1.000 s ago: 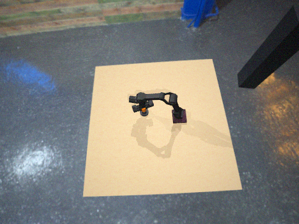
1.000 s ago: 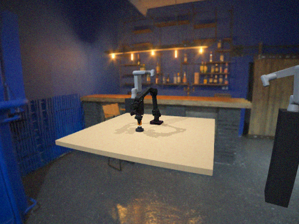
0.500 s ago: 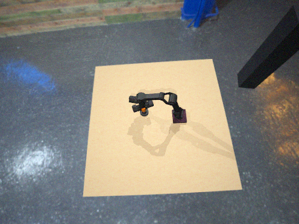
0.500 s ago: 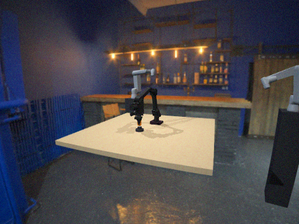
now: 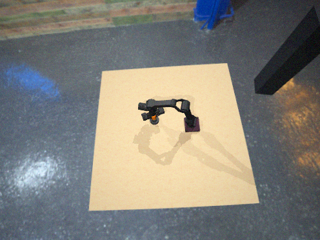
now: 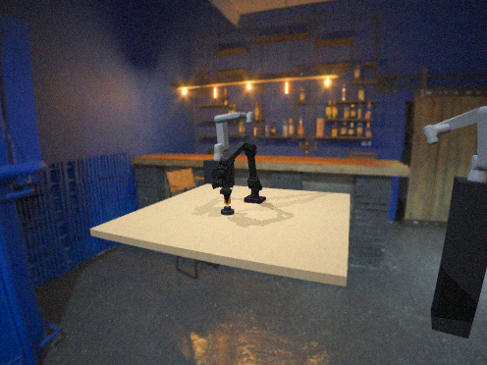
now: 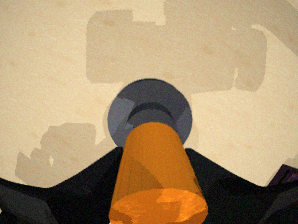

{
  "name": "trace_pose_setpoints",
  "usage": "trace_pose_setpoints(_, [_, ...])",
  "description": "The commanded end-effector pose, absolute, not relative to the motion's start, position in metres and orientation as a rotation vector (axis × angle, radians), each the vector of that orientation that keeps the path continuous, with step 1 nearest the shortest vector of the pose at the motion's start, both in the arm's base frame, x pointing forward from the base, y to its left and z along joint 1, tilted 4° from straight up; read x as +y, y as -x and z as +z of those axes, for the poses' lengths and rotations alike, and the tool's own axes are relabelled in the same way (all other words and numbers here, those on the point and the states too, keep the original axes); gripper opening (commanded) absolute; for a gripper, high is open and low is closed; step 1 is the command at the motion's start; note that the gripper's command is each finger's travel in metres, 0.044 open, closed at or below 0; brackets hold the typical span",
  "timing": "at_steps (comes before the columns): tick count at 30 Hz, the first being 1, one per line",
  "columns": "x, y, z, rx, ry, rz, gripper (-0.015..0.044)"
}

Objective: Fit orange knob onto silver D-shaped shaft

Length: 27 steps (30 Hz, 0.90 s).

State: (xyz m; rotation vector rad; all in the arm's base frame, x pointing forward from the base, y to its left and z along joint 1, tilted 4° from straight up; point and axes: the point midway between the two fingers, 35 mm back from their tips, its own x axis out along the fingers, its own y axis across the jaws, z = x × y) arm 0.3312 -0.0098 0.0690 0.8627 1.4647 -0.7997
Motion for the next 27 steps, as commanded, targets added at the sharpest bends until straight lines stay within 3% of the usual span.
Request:
trace_pose_setpoints(1, [-0.0103, -0.3312, 0.0707, 1.485, -0.789, -0.727, 0.0000])
trace_pose_setpoints(27, [-0.0106, -0.3322, 0.0689, 1.505, -0.727, -0.663, 0.0000])
